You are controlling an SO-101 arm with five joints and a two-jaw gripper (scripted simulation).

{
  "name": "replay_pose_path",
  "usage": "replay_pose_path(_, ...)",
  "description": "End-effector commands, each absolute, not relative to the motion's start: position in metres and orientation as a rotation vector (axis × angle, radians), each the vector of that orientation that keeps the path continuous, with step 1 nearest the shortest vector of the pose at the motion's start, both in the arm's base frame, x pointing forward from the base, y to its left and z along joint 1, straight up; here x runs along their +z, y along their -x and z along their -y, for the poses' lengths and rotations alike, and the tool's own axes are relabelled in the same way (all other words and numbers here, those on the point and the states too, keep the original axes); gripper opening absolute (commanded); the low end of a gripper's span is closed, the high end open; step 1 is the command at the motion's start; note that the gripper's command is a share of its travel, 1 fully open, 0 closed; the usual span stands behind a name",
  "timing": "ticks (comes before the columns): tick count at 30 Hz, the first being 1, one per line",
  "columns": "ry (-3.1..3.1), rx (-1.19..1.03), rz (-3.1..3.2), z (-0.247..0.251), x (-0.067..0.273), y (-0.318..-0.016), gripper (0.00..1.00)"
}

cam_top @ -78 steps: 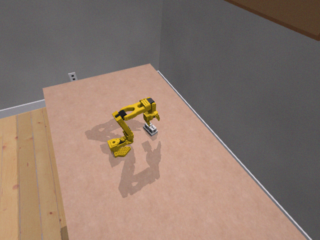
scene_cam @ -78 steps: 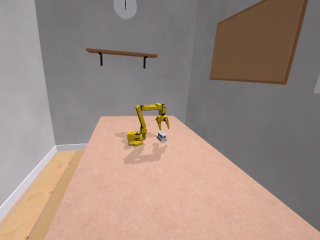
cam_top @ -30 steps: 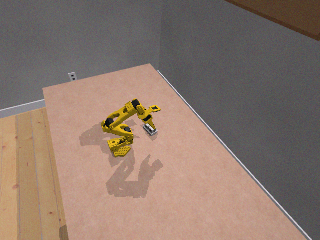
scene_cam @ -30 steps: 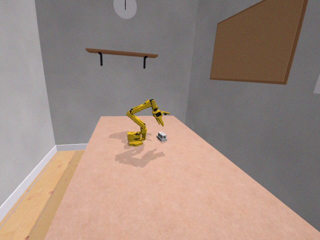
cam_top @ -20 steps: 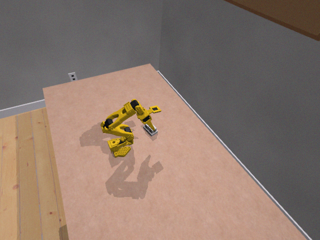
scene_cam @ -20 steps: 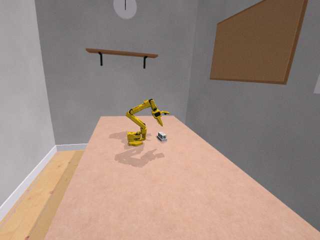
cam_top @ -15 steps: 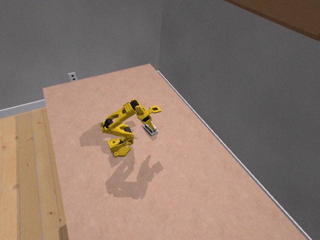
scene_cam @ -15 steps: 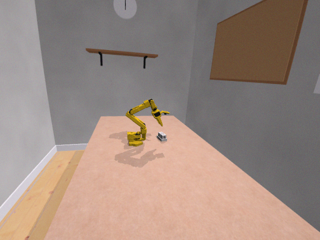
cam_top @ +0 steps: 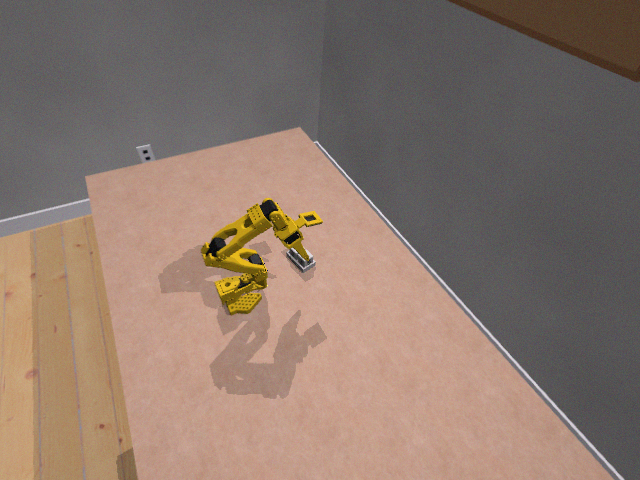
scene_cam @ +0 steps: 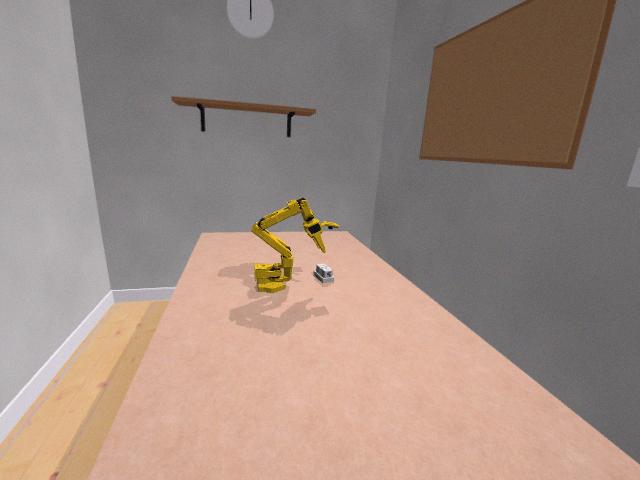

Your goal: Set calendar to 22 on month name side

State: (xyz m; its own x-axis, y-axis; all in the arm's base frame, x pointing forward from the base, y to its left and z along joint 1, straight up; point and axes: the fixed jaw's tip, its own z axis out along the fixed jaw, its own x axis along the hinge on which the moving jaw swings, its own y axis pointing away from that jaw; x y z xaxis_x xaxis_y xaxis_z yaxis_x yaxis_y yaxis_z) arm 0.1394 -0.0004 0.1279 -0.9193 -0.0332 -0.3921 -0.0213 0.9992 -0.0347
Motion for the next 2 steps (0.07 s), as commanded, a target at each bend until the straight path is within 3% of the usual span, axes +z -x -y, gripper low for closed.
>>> replay_pose_path(1,0.013,-0.04,-2.722,0.0013,0.1299,-0.139,0.36)
replay_pose_path(2,0.013,-0.04,-2.722,0.0013,0.1299,-0.139,0.36)
